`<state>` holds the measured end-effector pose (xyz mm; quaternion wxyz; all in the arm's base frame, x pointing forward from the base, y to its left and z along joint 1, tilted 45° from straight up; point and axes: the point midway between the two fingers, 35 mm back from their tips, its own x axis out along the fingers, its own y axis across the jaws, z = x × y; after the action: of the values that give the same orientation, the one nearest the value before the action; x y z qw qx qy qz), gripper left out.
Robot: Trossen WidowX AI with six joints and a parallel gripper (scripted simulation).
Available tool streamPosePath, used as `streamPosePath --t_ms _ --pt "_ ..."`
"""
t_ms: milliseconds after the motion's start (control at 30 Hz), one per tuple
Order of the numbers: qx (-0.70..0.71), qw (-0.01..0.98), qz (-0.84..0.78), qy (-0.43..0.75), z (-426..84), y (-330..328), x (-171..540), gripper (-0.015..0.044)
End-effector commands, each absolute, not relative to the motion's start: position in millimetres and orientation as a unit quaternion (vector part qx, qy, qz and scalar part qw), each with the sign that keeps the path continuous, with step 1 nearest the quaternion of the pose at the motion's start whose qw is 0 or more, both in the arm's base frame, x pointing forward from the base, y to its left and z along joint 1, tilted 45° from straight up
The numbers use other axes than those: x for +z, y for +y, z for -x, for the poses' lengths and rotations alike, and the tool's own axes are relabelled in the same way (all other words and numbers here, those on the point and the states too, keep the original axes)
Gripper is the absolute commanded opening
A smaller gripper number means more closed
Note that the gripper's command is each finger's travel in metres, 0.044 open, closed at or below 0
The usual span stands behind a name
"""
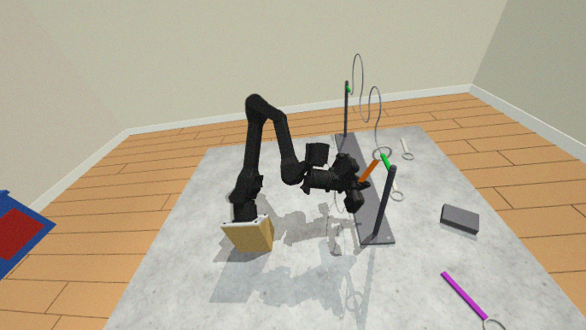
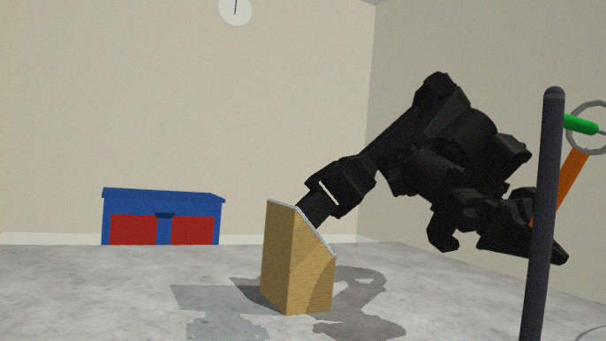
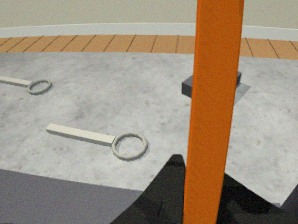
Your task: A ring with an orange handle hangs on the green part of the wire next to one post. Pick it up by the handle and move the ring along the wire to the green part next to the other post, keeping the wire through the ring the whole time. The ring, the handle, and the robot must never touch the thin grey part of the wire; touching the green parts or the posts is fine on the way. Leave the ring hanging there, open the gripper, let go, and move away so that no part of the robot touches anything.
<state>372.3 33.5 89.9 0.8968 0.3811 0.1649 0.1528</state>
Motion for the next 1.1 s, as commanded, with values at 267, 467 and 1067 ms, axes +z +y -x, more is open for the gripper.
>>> streamPosePath --t_ms 267,467,1067 --pt "0.152 0.897 -0.38 0.168 -372 24 78 -0.015" --pt "0.152 0.897 -0.38 0.168 -372 21 74 -0.015" --pt "0.152 0.897 -0.381 0.168 -372 31 64 -0.015"
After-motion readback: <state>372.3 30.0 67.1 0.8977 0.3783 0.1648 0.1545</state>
